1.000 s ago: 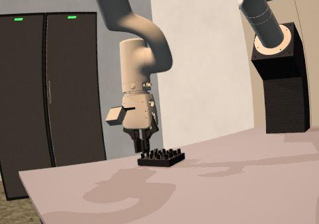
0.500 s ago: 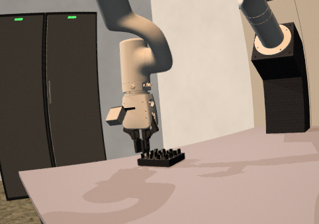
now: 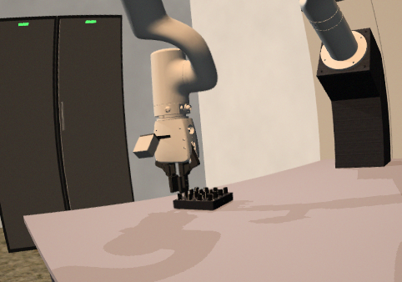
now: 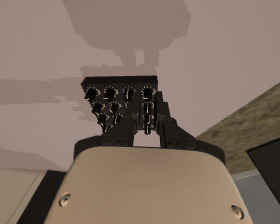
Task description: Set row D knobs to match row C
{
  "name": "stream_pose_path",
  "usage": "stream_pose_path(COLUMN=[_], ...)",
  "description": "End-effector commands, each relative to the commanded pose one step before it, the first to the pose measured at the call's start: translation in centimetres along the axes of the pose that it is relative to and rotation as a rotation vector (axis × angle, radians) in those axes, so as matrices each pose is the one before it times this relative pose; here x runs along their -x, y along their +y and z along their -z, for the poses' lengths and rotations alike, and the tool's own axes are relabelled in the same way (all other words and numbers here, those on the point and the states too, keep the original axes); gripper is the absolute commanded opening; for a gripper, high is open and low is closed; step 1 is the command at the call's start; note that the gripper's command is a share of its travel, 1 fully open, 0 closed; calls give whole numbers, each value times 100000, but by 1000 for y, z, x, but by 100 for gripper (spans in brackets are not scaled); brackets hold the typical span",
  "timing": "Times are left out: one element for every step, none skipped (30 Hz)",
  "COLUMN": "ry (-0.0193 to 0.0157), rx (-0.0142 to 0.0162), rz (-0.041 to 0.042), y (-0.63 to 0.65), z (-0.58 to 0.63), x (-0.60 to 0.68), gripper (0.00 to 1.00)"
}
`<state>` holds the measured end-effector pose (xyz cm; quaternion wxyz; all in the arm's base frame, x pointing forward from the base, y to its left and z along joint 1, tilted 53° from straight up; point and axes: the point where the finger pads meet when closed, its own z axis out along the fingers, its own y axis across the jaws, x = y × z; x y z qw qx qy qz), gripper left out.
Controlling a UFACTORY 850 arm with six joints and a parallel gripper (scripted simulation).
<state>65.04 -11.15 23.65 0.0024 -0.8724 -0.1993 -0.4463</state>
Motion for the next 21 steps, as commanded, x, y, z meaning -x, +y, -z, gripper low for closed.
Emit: stream_pose_path(ry=[51,0,0,0,0,0,0,0,0,0,0,0,0,0,0,0,0,0,0,0,0], rx=[57,0,0,0,0,0,0,0,0,0,0,0,0,0,0,0,0,0,0,0,0], rz=[12,0,0,0,0,0,0,0,0,0,0,0,0,0,0,0,0,0,0,0,0], y=[32,0,0,0,0,0,0,0,0,0,0,0,0,0,0,0,0,0,0,0,0], z=[-40,-37,-45,-52,-58,0,0,-64,-68,-72,-74,-75,-74,-73,-70,-65,-60,-54,-47,-40,-32], x=[-31,0,0,0,0,0,0,0,0,0,0,0,0,0,0,0,0,0,0,0,0], gripper=[19,19,19,19,19,19,19,19,19,19,19,19,19,19,19,19,19,19,19,19,19])
